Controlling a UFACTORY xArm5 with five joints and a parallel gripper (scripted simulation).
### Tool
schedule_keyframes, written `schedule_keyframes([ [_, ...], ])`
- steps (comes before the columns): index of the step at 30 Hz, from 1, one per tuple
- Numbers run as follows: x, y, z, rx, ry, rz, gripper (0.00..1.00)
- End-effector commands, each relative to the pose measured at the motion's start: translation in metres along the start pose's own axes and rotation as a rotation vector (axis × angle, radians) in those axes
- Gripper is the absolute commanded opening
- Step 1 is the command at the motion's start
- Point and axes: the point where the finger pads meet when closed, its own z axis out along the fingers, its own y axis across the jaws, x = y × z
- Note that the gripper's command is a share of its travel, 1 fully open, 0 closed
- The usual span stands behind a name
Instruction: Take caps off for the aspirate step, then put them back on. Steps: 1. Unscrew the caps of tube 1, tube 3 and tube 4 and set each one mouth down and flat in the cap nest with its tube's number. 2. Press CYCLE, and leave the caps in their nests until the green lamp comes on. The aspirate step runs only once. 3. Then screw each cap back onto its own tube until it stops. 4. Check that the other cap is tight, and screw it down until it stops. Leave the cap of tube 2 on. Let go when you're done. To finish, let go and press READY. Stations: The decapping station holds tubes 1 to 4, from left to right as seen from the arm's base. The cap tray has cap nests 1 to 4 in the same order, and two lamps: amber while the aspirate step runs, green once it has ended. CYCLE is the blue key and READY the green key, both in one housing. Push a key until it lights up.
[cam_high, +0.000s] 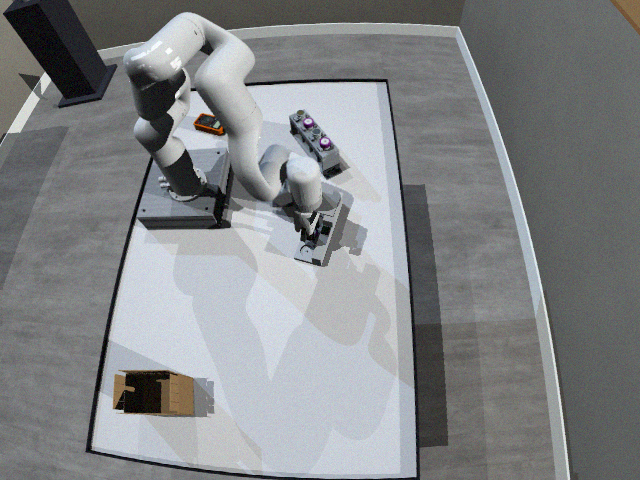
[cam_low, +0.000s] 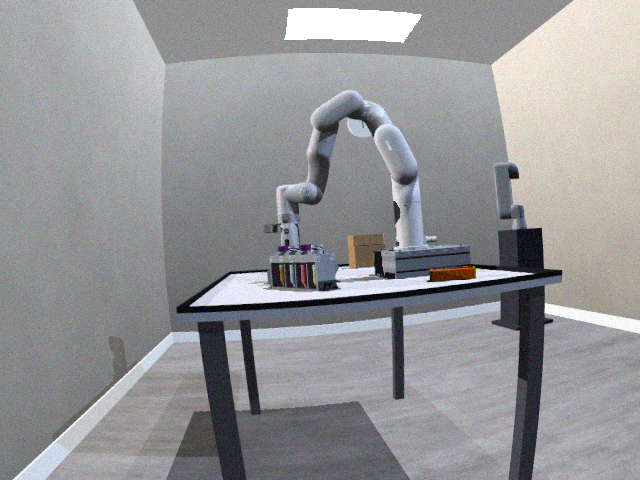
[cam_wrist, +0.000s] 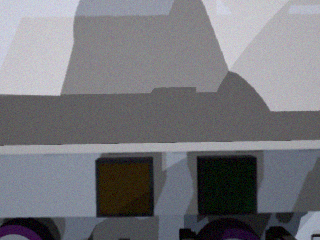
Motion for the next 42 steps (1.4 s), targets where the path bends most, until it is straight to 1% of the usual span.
schedule_keyframes([
  [1,0.001,0.000,0.000,0.006,0.003,0.000,0.00],
  [17,0.001,0.000,0.000,0.006,0.003,0.000,0.00],
  [42,0.000,0.000,0.010,0.006,0.003,0.000,0.00],
])
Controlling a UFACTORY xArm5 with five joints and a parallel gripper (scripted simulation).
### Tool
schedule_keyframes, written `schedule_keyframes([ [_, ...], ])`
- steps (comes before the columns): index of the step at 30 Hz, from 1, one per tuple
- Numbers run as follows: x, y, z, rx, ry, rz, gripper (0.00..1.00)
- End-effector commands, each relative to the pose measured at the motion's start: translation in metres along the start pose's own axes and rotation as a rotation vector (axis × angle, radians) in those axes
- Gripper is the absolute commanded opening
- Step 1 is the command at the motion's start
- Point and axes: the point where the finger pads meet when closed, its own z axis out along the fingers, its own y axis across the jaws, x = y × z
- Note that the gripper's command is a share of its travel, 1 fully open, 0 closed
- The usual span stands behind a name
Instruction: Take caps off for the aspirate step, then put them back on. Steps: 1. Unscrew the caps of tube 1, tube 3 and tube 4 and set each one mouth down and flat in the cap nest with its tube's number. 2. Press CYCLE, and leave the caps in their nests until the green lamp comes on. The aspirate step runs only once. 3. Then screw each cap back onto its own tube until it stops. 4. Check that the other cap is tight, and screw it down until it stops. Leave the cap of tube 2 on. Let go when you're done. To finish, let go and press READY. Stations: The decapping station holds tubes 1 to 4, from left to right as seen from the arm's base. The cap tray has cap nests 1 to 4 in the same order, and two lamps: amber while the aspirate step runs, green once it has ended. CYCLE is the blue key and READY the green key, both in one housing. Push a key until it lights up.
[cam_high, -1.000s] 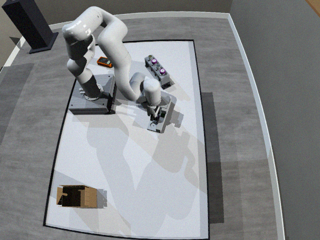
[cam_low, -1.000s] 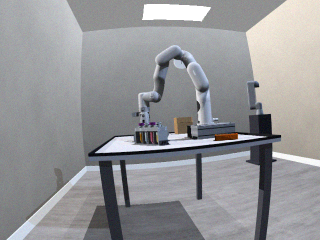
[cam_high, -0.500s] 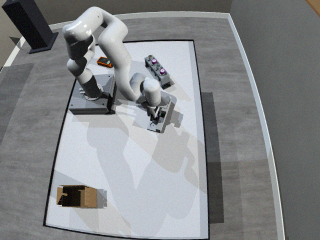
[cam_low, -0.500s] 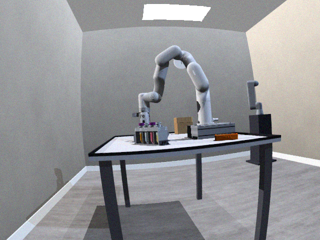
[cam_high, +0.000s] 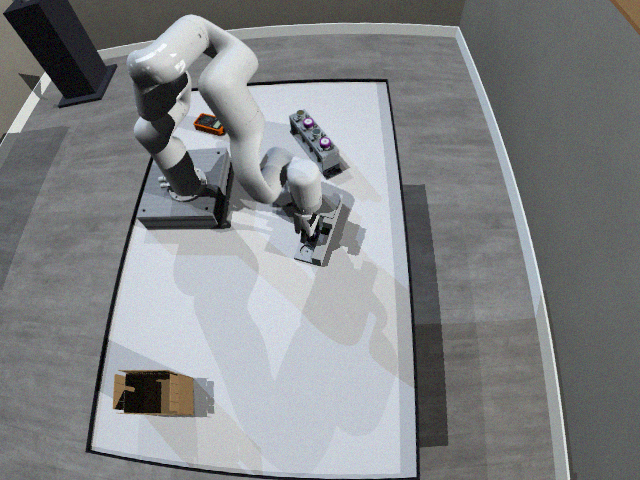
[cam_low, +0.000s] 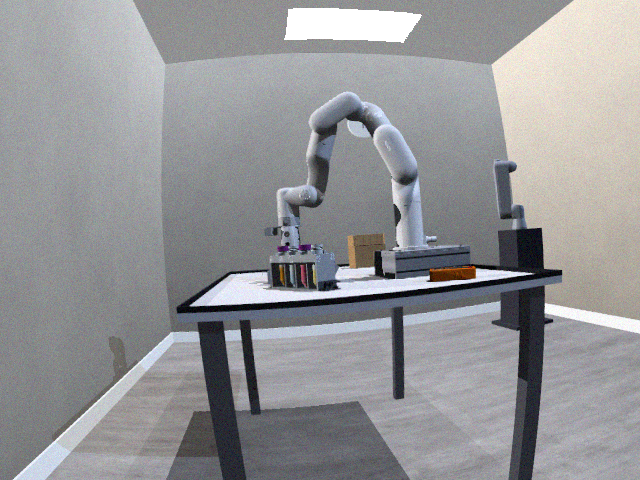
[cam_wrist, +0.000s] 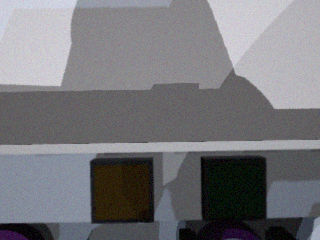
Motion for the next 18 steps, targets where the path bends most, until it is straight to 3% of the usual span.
schedule_keyframes([
  [1,0.0014,0.0001,0.0000,0.006,0.004,0.000,0.00],
  [5,0.0014,0.0001,0.0000,0.006,0.004,0.000,0.00],
  [6,0.0014,0.0001,0.0000,0.006,0.004,0.000,0.46],
  [18,0.0014,0.0001,0.0000,0.006,0.004,0.000,0.46],
])
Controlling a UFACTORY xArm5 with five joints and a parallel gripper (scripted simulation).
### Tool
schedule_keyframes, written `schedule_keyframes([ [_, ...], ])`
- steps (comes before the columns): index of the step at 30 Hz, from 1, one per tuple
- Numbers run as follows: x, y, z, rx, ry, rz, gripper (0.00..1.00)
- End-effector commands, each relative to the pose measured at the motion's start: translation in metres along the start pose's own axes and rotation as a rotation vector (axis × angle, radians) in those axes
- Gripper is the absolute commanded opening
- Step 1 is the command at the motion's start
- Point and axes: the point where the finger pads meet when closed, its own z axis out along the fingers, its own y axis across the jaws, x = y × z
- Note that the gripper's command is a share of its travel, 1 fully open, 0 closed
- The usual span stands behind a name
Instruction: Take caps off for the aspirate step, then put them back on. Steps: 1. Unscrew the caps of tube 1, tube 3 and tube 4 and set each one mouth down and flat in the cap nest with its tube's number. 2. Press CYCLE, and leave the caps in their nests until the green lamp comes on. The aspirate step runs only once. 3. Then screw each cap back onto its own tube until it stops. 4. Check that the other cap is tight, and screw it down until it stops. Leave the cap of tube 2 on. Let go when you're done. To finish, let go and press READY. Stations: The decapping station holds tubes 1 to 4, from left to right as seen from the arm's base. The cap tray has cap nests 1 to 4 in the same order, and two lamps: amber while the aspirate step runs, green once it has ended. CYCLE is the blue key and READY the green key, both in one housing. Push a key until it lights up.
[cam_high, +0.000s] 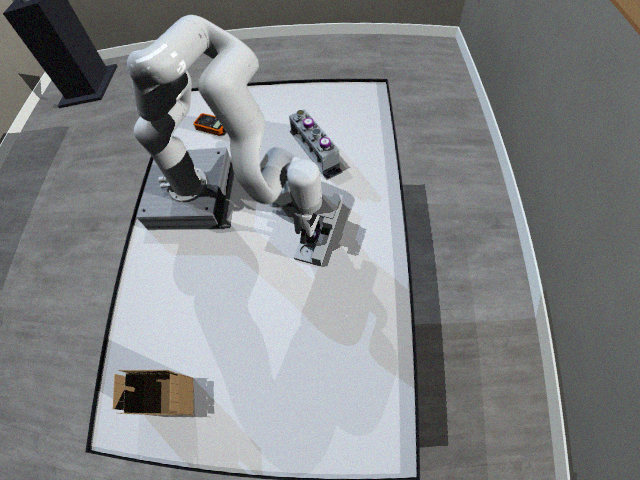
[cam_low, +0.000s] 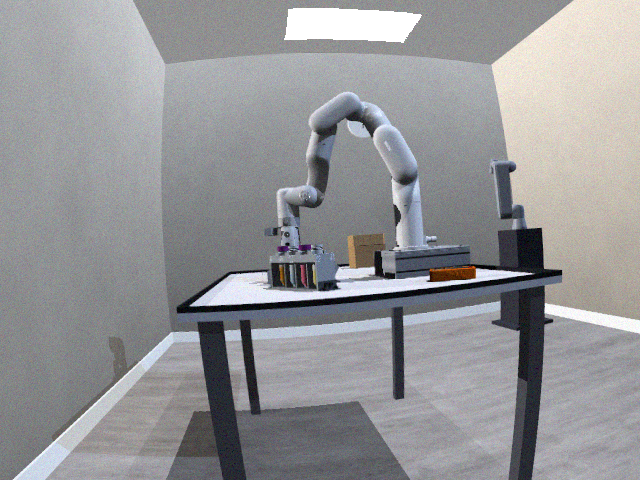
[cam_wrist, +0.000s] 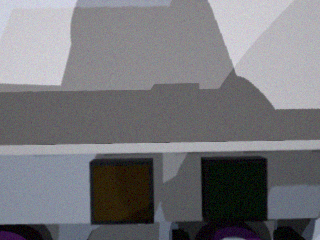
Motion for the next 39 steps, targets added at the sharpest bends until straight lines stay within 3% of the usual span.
schedule_keyframes([
  [1,0.001,0.000,-0.001,0.006,0.003,0.000,0.46],
  [17,0.001,0.001,-0.076,0.006,0.004,0.000,0.46],
  [19,0.001,0.001,-0.076,0.006,0.004,0.000,0.46],
  [31,0.001,0.001,-0.136,0.006,0.004,0.000,0.46],
  [39,0.001,0.001,-0.139,0.006,0.004,0.000,0.46],
])
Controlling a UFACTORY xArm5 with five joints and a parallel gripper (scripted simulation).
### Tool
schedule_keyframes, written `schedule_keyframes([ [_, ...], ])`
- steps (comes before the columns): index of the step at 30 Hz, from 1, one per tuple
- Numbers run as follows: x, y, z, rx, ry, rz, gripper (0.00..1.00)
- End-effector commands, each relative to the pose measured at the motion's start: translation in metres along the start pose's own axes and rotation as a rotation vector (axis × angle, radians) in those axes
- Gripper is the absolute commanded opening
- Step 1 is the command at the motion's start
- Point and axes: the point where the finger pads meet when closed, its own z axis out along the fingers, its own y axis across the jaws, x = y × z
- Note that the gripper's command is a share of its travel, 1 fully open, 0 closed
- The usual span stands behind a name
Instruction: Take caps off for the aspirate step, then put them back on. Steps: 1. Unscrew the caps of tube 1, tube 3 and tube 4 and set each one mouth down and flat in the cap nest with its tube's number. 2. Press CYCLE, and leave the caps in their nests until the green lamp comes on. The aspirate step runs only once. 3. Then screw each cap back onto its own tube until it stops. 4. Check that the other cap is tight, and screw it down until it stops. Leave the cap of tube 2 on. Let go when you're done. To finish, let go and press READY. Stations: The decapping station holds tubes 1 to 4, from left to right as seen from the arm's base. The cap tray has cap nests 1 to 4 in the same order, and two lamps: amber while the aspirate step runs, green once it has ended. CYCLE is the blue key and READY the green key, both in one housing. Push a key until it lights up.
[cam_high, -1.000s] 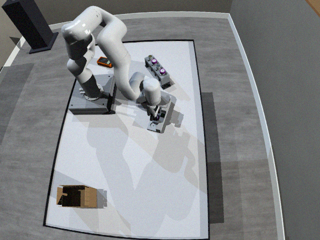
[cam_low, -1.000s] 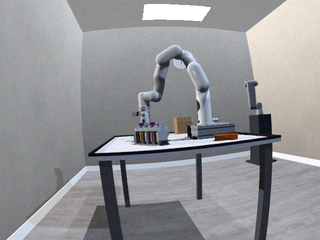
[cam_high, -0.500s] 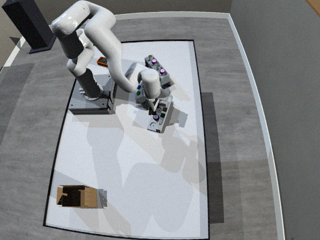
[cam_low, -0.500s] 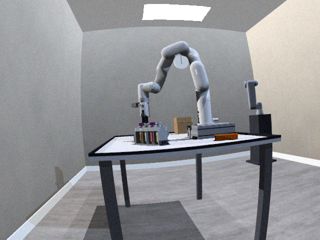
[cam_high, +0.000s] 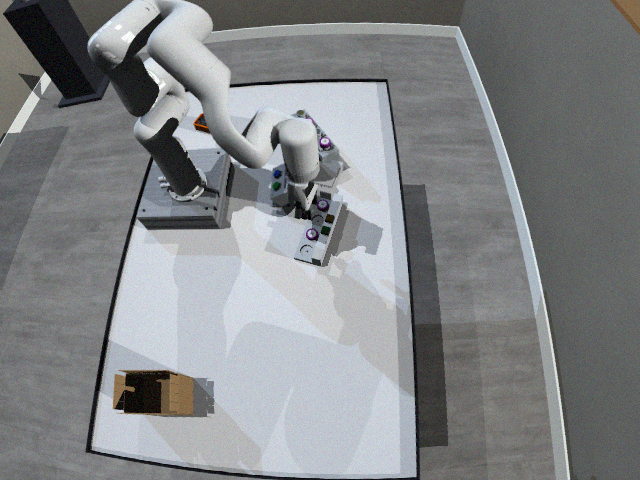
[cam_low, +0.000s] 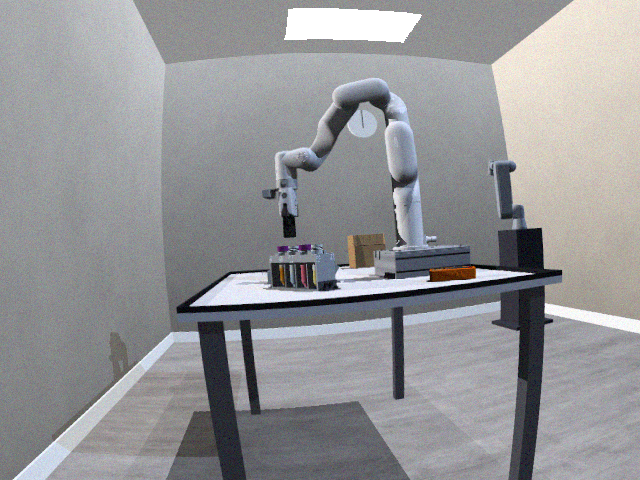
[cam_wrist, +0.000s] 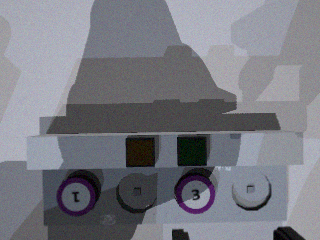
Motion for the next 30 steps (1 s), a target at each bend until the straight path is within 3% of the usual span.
schedule_keyframes([
  [1,0.001,0.000,-0.005,0.006,0.002,0.000,0.46],
  [5,-0.004,-0.032,-0.005,0.006,0.001,0.299,0.46],
  [14,-0.007,-0.055,-0.005,0.007,0.000,0.531,0.46],
  [15,-0.009,-0.063,-0.005,0.007,0.000,0.635,0.46],
  [30,-0.016,-0.116,-0.006,0.007,-0.002,1.144,0.46],
])
